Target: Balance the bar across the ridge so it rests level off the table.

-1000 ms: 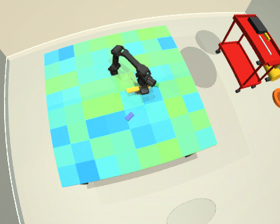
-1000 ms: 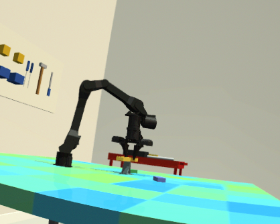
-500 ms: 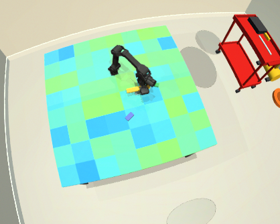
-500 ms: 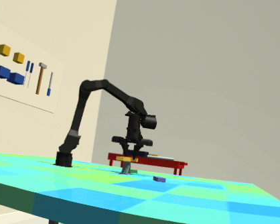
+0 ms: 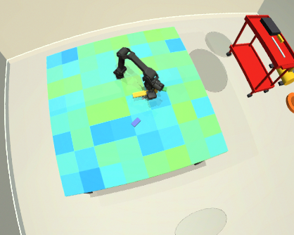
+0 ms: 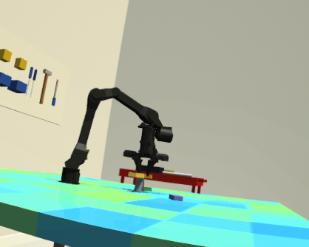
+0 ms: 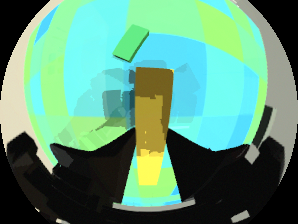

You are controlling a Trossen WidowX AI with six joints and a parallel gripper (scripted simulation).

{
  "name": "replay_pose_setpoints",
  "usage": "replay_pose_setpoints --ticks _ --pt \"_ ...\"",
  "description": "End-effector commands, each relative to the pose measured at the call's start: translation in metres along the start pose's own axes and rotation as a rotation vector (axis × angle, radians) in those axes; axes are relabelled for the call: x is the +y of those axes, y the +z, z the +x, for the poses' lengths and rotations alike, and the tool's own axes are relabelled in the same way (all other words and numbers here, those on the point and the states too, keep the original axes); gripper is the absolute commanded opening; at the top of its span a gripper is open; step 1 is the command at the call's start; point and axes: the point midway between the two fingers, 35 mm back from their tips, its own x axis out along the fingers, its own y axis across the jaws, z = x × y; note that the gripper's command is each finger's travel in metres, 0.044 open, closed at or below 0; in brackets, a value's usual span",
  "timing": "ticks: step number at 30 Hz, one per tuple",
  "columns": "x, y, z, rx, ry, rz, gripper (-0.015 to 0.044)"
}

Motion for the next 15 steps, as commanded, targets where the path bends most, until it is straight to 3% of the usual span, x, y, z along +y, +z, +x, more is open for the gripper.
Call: replay_pose_setpoints --ticks 1,13,15 --pt "0.0000 0.0000 0.0000 0.000 0.000 0.000 0.0000" --pt "0.0000 0.0000 0.0000 0.000 0.000 0.000 0.0000" --pt "0.0000 0.0000 0.0000 0.000 0.000 0.000 0.0053"
